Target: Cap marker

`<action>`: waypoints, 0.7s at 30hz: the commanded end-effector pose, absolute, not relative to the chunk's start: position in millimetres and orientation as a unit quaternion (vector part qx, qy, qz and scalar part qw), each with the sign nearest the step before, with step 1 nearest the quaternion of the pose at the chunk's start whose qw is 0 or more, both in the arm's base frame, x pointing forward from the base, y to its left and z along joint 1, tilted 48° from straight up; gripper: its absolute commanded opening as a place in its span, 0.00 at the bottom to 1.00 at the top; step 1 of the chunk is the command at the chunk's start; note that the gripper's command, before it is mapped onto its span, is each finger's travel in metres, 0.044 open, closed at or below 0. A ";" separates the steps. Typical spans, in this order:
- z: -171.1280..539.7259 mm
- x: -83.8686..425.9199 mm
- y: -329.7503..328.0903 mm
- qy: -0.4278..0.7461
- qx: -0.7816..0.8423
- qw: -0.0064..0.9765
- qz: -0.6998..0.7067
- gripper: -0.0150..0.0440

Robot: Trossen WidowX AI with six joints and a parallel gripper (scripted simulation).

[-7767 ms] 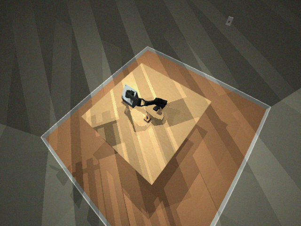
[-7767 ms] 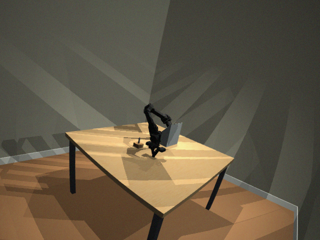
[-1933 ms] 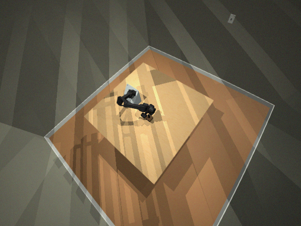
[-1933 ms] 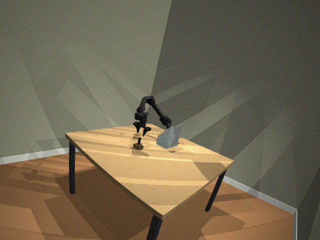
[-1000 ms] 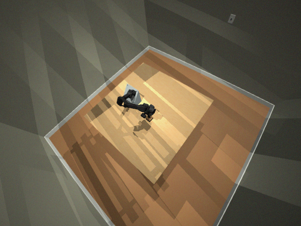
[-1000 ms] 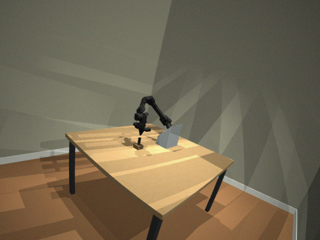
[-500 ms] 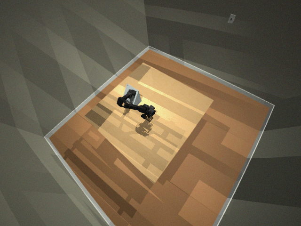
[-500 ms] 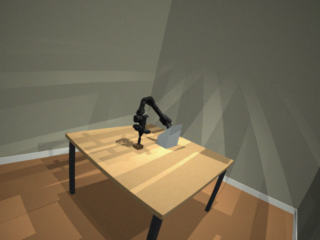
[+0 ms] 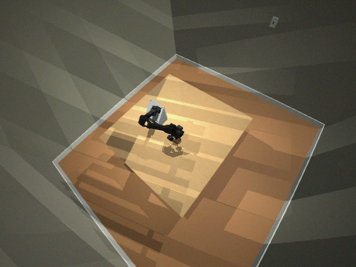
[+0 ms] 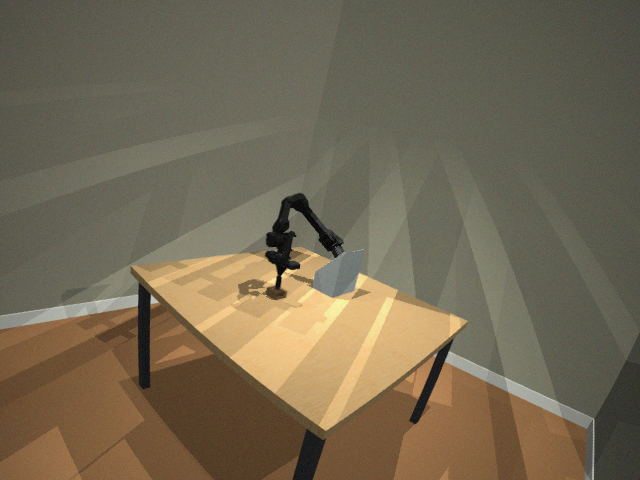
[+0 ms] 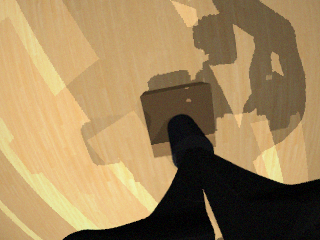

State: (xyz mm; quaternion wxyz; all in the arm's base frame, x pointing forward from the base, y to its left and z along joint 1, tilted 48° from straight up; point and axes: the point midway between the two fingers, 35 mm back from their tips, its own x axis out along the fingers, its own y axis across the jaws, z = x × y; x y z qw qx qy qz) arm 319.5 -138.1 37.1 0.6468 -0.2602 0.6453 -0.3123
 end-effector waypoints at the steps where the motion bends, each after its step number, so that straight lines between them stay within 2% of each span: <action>1: 39.3 320.6 -135.2 0.644 -0.259 0.648 -0.312 0.25; 7: 94.8 323.2 -73.1 0.646 -0.259 0.647 -0.311 0.25; 14: 97.0 322.8 -71.0 0.646 -0.259 0.647 -0.311 0.25; 21: 97.0 322.8 -71.0 0.646 -0.259 0.647 -0.311 0.57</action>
